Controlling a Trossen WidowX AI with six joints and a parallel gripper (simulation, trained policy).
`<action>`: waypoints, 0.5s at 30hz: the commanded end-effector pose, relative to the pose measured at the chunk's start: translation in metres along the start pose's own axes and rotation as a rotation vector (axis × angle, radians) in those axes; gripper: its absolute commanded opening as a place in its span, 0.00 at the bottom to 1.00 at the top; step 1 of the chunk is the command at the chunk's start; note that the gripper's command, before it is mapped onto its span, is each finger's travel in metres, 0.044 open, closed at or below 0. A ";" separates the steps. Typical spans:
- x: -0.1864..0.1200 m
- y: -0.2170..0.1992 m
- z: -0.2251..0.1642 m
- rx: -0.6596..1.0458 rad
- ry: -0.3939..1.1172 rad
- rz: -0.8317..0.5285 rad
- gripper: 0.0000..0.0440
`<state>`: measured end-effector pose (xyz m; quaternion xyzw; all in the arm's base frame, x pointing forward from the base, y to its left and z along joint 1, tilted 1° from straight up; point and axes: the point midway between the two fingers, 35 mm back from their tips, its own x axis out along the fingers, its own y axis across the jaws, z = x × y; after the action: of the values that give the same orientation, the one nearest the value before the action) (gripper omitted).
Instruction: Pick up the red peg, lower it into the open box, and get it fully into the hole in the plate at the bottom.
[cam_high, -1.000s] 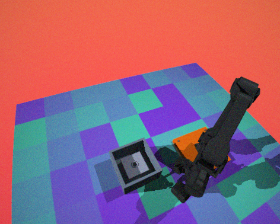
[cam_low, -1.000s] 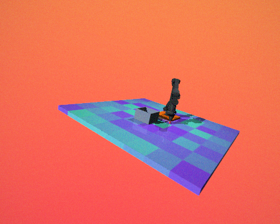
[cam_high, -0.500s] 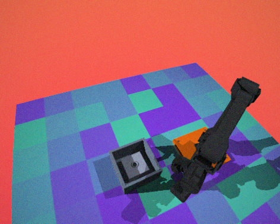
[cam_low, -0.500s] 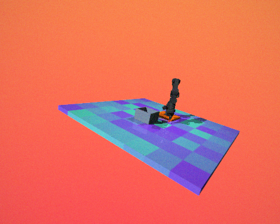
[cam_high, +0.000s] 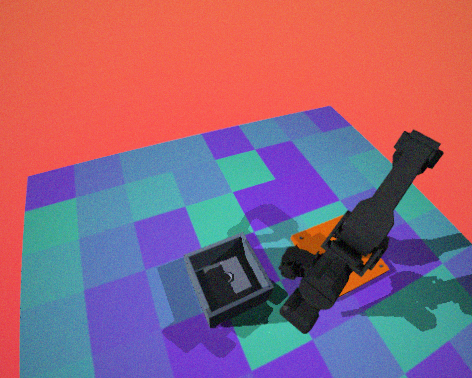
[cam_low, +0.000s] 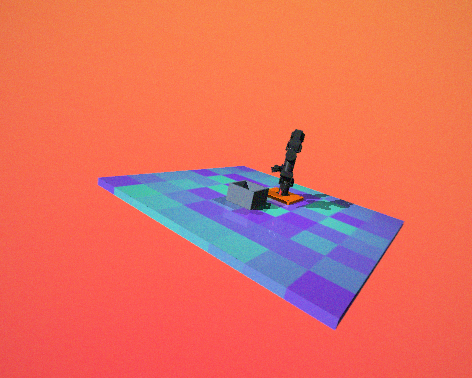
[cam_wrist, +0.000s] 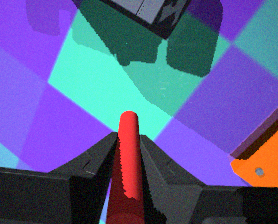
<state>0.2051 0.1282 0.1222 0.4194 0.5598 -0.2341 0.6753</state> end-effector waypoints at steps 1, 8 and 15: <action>-0.012 0.010 0.013 -0.009 -0.034 0.023 0.00; -0.020 0.021 0.045 0.004 -0.088 0.038 0.00; -0.022 0.029 0.074 0.030 -0.132 0.043 0.00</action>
<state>0.2546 0.0864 0.1508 0.4240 0.5098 -0.2503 0.7055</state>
